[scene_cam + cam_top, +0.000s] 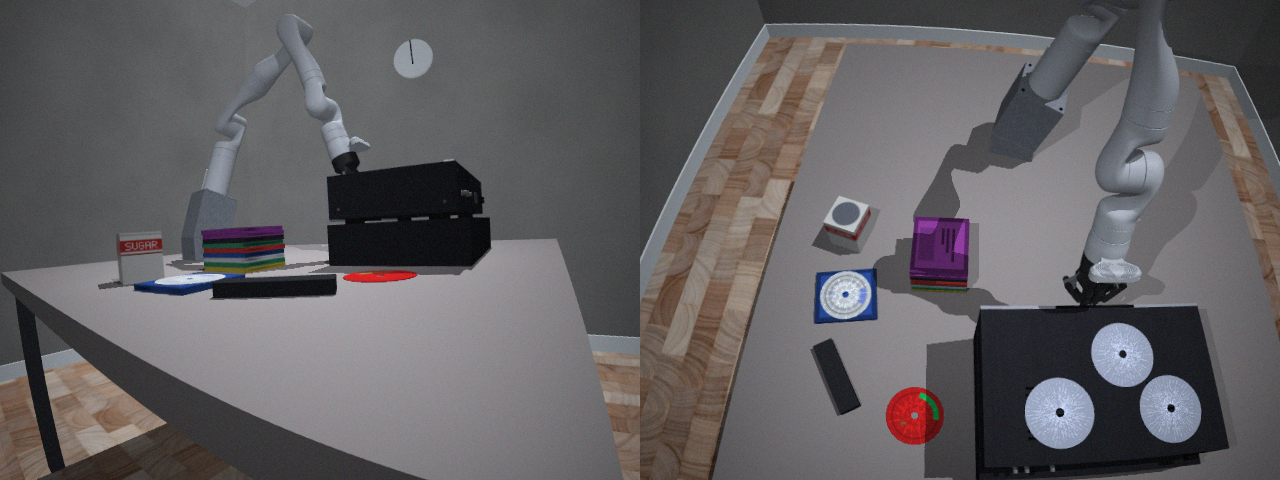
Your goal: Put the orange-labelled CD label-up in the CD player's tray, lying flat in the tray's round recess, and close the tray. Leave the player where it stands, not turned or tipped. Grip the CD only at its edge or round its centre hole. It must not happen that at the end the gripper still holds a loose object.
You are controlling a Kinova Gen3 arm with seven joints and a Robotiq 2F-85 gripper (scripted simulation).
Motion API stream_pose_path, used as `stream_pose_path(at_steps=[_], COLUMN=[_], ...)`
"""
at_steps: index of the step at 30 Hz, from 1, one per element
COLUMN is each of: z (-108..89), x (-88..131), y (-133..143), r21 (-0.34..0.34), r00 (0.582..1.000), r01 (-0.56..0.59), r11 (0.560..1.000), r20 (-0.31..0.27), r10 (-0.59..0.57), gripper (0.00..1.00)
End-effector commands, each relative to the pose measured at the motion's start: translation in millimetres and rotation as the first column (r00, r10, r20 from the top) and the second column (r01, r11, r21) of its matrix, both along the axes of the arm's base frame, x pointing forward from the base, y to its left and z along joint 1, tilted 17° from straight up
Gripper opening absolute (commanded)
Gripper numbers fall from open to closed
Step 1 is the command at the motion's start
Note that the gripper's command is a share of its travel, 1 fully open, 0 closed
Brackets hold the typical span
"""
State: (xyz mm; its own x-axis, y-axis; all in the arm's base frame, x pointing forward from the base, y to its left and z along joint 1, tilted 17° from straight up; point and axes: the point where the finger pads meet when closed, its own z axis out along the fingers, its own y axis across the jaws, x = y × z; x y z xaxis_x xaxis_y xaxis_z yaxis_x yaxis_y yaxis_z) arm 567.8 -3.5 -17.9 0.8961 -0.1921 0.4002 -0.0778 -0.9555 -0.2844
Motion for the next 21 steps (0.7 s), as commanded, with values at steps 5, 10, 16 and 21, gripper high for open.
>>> stream_pose_path(at_steps=[5,10,16,21], z=[1.6,1.6,1.3,0.5], x=[2,2,-2,-11], y=[0,0,0,1], r21=[-0.001,-0.001,-0.001,-0.001], r00=[1.0,1.0,1.0,1.0], r01=[0.001,0.001,0.001,0.001], r11=[1.0,1.0,1.0,1.0], r20=[0.005,0.005,0.005,0.005], r10=[-0.001,-0.001,-0.001,-0.001], gripper=[0.1,0.1,0.1,0.1])
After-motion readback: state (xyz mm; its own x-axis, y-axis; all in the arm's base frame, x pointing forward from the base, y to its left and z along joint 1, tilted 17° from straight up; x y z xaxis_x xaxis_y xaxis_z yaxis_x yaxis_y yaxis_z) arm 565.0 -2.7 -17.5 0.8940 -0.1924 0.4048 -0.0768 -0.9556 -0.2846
